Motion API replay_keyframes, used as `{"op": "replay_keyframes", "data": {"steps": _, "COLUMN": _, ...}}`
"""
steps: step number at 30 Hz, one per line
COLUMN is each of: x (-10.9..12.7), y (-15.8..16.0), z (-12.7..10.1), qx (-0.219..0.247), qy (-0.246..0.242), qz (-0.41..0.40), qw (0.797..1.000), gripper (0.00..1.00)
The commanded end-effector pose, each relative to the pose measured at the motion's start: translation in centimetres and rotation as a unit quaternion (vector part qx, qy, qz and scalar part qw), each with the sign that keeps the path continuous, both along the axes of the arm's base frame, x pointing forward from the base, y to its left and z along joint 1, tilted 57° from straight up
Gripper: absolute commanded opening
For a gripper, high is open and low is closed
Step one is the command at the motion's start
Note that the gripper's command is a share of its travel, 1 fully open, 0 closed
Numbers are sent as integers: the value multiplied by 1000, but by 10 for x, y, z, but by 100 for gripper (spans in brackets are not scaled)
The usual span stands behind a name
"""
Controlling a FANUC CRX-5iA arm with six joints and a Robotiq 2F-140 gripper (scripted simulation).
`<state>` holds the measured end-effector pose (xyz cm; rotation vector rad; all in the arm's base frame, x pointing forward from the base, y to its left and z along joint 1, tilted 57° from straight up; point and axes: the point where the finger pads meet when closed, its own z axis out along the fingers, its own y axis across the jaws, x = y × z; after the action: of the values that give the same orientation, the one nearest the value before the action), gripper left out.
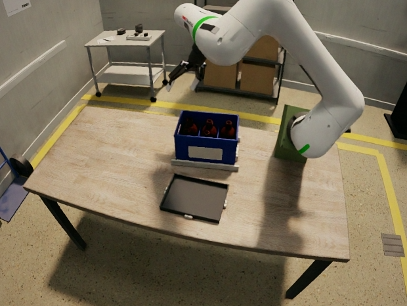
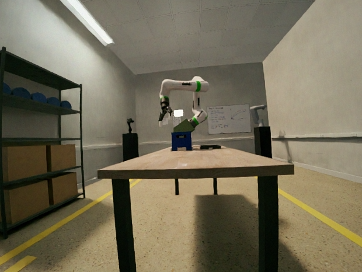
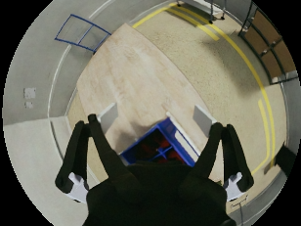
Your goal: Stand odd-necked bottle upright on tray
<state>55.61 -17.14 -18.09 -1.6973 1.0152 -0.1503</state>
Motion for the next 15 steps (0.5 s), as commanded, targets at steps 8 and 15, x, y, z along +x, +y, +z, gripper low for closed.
{"op": "replay_keyframes", "data": {"steps": 8, "x": -87, "y": 44, "z": 32, "qx": -23, "qy": 69, "qz": 111, "qw": 991, "gripper": 100}}
{"op": "replay_keyframes", "data": {"steps": 15, "x": -143, "y": 72, "z": 52, "qx": -37, "qy": 112, "qz": 182, "qw": 976, "gripper": 100}}
